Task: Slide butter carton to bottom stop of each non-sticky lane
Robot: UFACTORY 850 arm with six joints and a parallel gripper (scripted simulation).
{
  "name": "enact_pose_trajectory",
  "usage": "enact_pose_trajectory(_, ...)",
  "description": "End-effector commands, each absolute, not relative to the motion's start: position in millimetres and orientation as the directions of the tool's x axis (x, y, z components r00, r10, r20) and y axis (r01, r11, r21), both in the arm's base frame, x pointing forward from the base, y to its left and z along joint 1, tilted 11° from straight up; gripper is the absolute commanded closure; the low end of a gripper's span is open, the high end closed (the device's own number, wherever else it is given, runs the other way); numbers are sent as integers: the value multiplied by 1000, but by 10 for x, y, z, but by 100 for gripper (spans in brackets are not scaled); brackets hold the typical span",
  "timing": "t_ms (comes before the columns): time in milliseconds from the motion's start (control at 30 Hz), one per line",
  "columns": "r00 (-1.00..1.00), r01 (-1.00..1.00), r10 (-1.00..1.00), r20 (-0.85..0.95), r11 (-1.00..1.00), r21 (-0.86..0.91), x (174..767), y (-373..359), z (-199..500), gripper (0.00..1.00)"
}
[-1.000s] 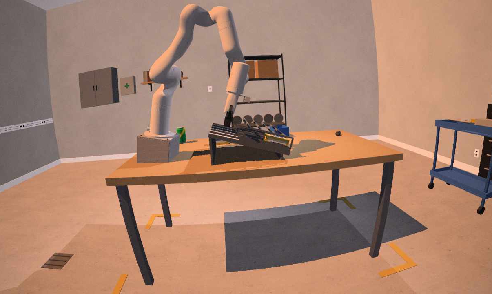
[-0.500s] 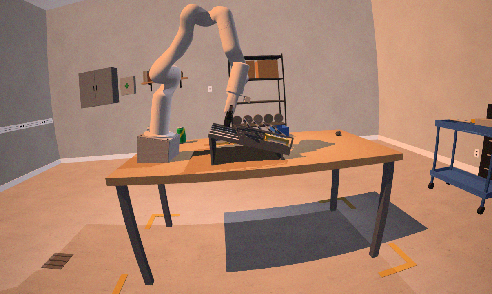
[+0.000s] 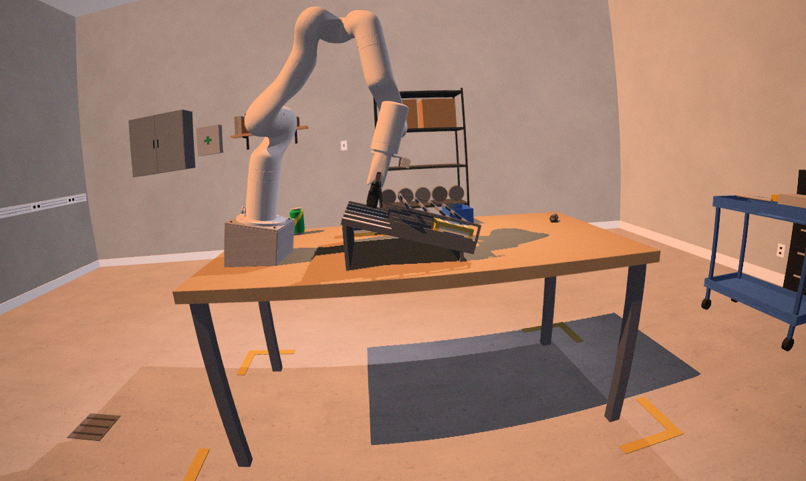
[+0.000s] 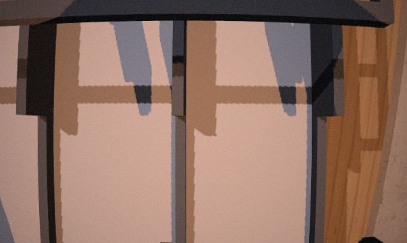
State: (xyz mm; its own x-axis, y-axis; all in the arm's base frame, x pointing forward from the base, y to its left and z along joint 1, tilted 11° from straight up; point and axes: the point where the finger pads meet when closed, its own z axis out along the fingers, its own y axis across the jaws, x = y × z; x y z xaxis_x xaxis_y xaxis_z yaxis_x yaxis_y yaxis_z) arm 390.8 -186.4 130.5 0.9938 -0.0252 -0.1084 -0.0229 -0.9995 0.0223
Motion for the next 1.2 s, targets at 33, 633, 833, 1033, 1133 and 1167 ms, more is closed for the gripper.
enact_pose_trajectory(33,994,-23,-25,-107,-999,23,3914,-1867,1311,0)
enact_pose_trajectory(633,994,-23,-25,-107,-999,23,3914,-1867,1311,0)
enact_pose_trajectory(833,994,-23,-25,-107,-999,23,3893,-1874,1034,0)
enact_pose_trajectory(1033,994,-23,-25,-107,-999,23,3893,-1874,1034,0)
enact_pose_trajectory(1133,994,-23,-25,-107,-999,23,3893,-1874,1034,0)
enact_pose_trajectory(1167,994,-23,-25,-107,-999,23,3893,-1874,1034,0)
